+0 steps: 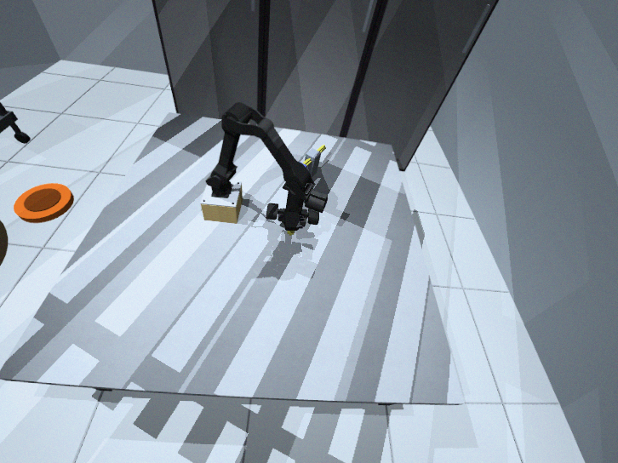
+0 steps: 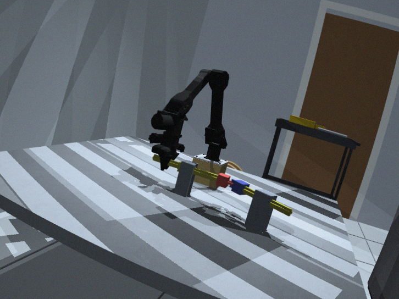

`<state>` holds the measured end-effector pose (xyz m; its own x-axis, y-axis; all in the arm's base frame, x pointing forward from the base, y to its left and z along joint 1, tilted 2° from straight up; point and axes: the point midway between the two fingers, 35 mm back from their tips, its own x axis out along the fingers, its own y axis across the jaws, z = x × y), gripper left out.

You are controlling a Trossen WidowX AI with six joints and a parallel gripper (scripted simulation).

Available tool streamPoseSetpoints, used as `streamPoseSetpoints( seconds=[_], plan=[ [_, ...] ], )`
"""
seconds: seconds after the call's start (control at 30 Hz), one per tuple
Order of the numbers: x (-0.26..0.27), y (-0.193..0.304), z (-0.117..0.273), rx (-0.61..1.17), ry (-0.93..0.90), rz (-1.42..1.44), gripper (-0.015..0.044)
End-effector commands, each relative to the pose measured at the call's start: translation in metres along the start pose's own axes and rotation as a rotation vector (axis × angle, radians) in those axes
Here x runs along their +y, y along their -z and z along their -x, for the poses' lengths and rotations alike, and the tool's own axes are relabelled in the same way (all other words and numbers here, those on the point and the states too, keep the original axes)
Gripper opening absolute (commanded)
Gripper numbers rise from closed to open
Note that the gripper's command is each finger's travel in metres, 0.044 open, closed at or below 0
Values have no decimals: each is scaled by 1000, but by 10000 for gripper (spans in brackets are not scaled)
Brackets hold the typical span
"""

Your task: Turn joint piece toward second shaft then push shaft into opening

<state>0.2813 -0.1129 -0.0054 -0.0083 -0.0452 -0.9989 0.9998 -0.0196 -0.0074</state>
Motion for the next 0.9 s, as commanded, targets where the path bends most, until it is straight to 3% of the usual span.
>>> streamPoseSetpoints(
  seconds=[0.0, 0.27, 0.6, 0.87],
  plan=[
    [0, 0, 0, 0, 1, 1, 224],
    [0, 0, 0, 0, 1, 1, 434],
    [0, 0, 0, 0, 1, 1, 440],
    [0, 0, 33, 6, -1, 1, 440]
  ],
)
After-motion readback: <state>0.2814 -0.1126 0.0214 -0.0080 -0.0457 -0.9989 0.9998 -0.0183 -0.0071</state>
